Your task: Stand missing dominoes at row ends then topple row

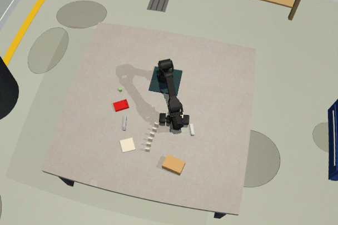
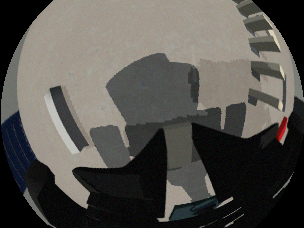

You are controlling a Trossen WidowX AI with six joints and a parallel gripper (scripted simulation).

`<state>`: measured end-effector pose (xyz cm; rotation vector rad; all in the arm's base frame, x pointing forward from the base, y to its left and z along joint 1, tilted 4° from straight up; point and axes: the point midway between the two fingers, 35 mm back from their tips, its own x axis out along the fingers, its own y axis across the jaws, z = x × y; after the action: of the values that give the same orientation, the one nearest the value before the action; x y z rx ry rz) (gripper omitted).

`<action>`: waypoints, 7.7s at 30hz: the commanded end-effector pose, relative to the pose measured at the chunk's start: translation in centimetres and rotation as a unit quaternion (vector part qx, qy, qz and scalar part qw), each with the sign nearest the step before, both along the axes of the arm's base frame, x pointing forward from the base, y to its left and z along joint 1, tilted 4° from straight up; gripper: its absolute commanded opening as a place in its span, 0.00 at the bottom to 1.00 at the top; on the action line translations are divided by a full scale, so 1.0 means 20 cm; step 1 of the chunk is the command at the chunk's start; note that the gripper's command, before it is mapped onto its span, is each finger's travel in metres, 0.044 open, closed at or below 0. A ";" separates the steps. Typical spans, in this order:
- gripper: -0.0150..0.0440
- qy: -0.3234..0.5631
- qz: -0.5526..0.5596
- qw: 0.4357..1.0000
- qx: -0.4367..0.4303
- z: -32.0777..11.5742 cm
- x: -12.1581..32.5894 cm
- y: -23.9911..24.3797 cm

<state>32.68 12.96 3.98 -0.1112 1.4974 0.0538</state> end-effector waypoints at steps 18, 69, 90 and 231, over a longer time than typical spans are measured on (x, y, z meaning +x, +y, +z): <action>0.44 -0.001 0.002 1.000 0.000 0.65 -0.02 0.05; 0.44 -0.176 0.282 0.937 0.109 0.62 0.10 -0.12; 0.44 -0.325 0.249 0.891 0.197 0.59 0.18 -0.16; 0.79 -0.568 0.324 0.702 0.282 0.07 -0.18 -0.28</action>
<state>29.13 7.26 5.30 -0.1257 0.0854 0.8605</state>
